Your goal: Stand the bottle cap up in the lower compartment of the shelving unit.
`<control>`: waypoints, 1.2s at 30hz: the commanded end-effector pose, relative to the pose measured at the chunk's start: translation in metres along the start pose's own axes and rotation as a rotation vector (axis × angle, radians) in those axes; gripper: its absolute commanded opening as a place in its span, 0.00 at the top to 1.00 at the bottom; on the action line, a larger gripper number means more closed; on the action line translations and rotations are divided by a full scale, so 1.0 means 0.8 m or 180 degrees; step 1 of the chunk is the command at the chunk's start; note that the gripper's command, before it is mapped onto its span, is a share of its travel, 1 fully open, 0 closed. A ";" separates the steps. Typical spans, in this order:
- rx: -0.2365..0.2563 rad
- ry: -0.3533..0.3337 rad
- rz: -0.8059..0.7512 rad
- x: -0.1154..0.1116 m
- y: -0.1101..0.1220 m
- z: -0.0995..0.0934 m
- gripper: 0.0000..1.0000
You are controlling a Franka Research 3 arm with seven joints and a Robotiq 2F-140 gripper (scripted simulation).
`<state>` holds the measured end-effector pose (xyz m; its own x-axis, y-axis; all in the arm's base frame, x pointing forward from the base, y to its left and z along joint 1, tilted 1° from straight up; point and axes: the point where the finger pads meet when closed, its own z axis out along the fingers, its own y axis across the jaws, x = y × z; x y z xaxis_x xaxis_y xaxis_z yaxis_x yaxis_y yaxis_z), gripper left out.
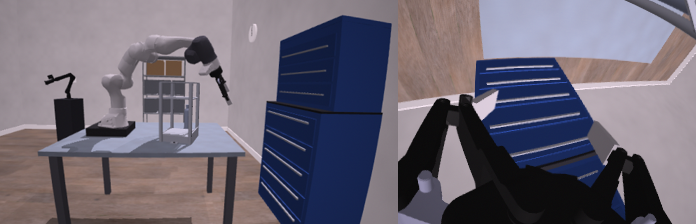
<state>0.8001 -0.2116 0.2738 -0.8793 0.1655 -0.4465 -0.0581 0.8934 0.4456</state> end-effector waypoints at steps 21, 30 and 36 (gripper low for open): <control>-0.0020 -0.0011 -0.0003 -0.024 0.019 -0.032 0.00; -0.0004 -0.0003 -0.0001 -0.067 0.071 -0.121 0.00; 0.0000 -0.0001 0.0000 -0.069 0.075 -0.127 0.00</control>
<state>0.8039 -0.2131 0.4151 -0.8486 0.1273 -0.5134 -0.1063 0.9098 0.4013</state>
